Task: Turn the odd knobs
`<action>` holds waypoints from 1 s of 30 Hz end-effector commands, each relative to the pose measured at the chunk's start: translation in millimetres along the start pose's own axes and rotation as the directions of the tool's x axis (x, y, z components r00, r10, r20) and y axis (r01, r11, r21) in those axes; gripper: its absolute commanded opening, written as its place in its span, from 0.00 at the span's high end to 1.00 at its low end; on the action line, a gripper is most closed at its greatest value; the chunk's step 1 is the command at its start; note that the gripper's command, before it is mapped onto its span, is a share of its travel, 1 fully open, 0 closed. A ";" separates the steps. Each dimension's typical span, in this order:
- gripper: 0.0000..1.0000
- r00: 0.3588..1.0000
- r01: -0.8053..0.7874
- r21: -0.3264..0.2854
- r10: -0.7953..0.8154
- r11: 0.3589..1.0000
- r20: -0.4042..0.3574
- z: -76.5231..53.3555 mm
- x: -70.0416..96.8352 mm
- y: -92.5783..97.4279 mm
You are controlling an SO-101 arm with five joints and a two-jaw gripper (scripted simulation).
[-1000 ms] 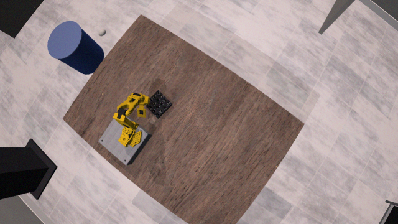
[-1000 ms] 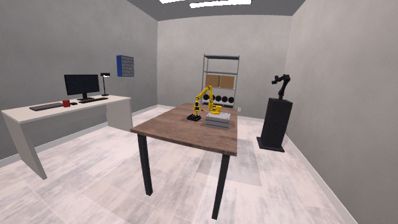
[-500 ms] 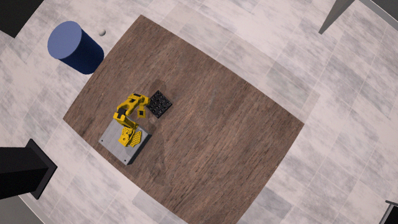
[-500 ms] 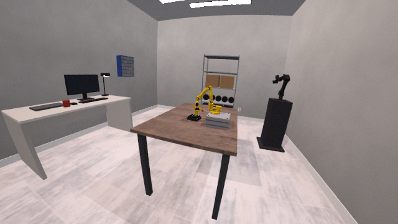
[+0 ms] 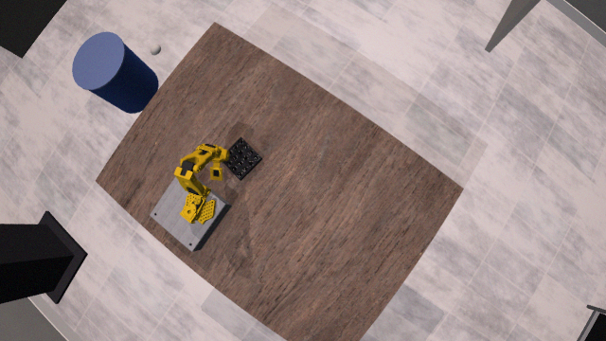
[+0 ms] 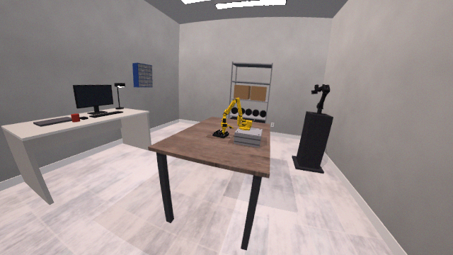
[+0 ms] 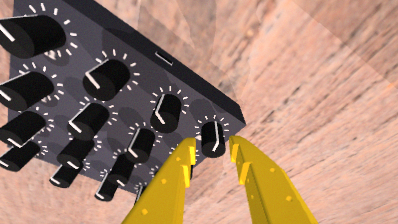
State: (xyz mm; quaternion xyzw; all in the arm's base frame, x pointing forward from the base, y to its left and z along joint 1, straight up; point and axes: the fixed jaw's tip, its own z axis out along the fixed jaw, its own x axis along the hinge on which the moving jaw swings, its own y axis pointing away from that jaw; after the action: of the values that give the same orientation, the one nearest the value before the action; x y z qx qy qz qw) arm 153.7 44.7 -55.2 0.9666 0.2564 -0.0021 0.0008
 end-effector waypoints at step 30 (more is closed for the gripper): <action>0.90 1.000 0.009 0.001 -0.009 1.000 0.002 10.6 4.1 -1.5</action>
State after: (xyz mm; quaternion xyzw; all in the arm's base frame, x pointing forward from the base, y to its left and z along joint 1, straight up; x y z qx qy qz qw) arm 159.3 47.0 -64.3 0.9663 0.2573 0.0062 0.0001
